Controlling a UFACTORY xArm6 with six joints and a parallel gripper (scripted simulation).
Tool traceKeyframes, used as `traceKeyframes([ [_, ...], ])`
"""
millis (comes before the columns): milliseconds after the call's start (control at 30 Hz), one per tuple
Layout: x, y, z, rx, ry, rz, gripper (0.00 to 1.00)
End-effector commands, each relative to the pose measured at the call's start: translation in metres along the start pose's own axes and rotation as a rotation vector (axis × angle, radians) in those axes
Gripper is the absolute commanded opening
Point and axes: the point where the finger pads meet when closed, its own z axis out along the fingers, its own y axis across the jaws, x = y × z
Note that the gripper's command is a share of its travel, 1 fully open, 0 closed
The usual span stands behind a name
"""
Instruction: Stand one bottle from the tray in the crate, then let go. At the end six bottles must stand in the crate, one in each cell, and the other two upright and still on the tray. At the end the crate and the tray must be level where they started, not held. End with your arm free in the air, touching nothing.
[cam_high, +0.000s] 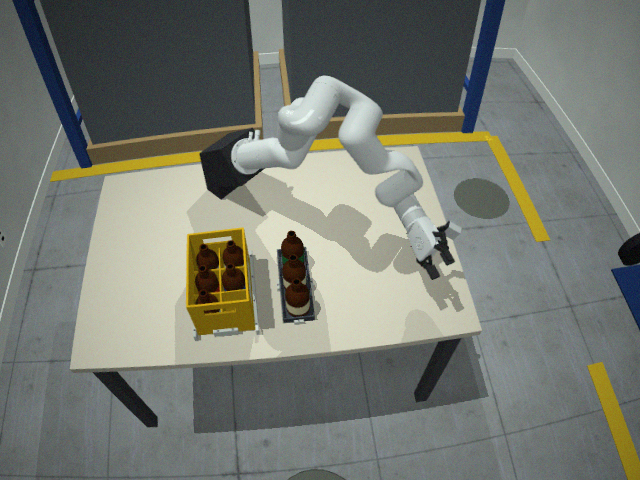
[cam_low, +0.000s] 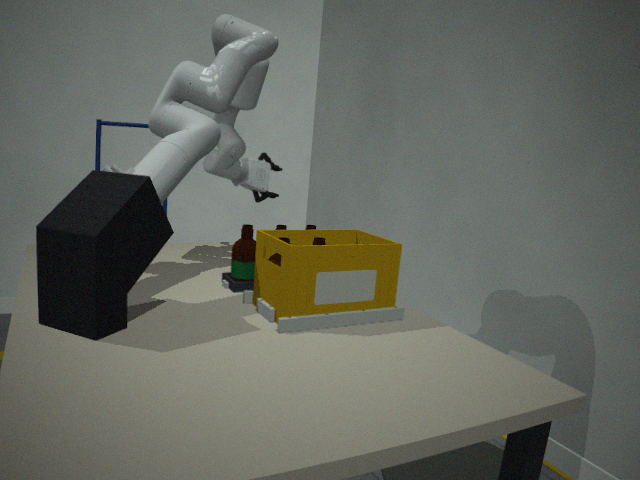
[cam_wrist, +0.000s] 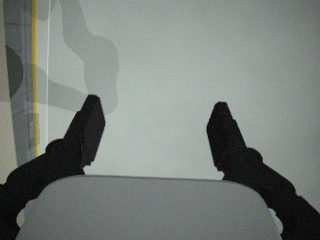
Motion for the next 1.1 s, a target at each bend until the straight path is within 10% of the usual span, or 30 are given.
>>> traceKeyframes([
  [0,0.0,0.002,0.001,-0.003,-0.001,0.002,1.0],
  [567,0.0,0.003,0.0,-0.003,-0.001,0.002,1.0],
  [733,-0.012,0.078,-0.017,-0.004,-0.003,0.0,1.0],
  [1067,-0.018,0.097,-0.022,-0.002,-0.001,0.002,1.0],
])
